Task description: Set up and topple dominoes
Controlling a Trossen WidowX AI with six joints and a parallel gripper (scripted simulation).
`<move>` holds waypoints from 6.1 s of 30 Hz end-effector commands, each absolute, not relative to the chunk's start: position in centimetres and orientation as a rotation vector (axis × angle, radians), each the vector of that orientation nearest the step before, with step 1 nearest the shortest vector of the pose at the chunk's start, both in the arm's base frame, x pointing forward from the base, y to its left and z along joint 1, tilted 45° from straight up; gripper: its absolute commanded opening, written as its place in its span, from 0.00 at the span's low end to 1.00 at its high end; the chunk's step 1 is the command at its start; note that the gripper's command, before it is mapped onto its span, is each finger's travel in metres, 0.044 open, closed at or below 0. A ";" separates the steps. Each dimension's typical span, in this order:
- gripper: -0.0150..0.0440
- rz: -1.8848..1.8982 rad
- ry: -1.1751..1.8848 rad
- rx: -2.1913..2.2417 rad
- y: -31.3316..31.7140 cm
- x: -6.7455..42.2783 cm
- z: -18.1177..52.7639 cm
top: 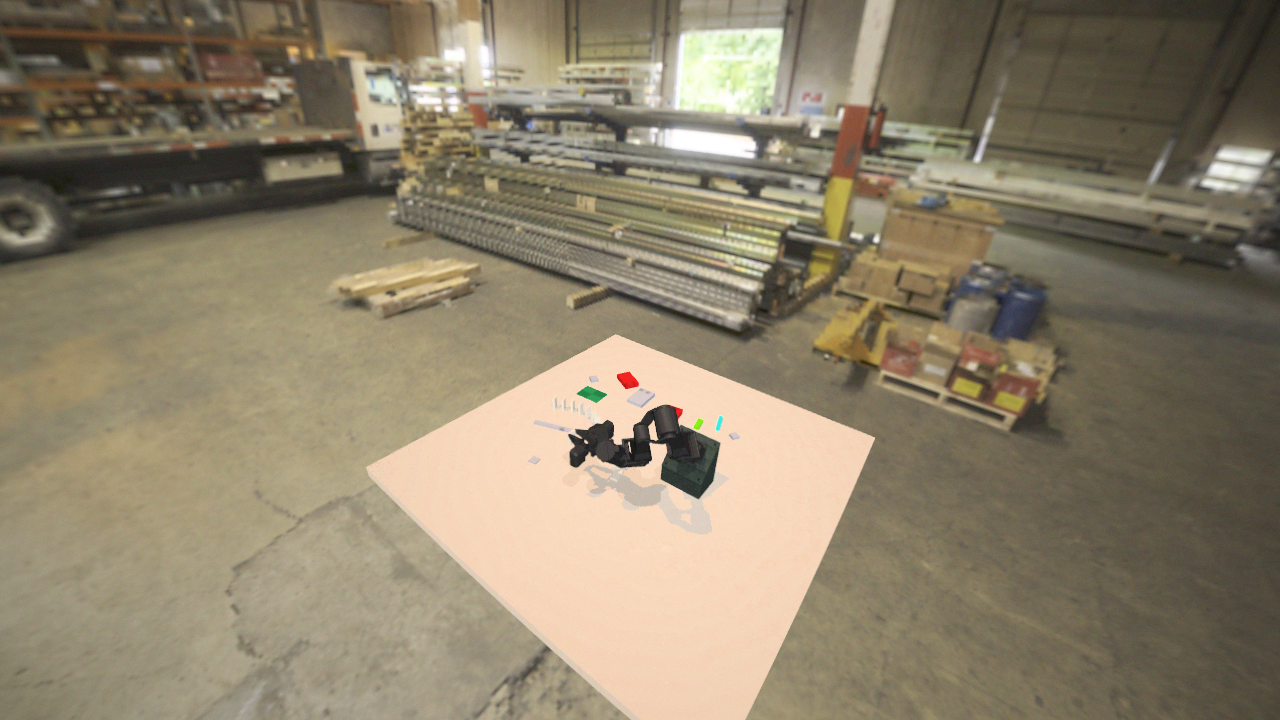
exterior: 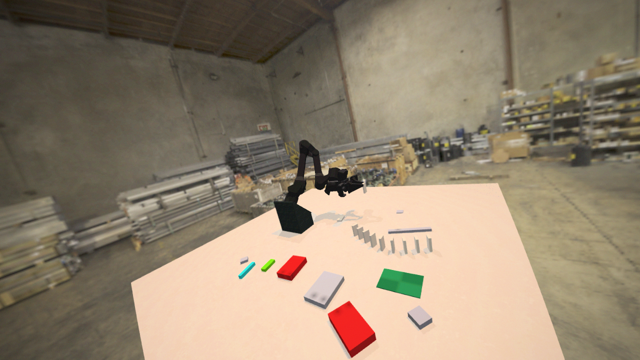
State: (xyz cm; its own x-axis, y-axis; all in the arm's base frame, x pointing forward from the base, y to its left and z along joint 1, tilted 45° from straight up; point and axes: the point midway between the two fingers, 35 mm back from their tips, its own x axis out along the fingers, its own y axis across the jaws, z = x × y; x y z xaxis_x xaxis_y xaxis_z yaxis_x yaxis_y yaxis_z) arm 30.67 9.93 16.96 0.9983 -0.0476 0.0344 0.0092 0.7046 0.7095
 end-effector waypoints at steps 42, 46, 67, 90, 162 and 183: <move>0.44 -0.058 -0.009 0.799 16.7 31.7 10.7; 0.44 -0.060 -0.005 0.799 17.4 31.6 9.7; 0.75 -0.062 -0.003 0.798 17.8 31.5 9.1; 1.00 -0.118 0.028 0.700 13.2 33.0 11.6; 1.00 0.560 1.435 0.668 15.9 34.4 11.1; 0.69 0.560 1.434 0.669 16.9 34.5 10.0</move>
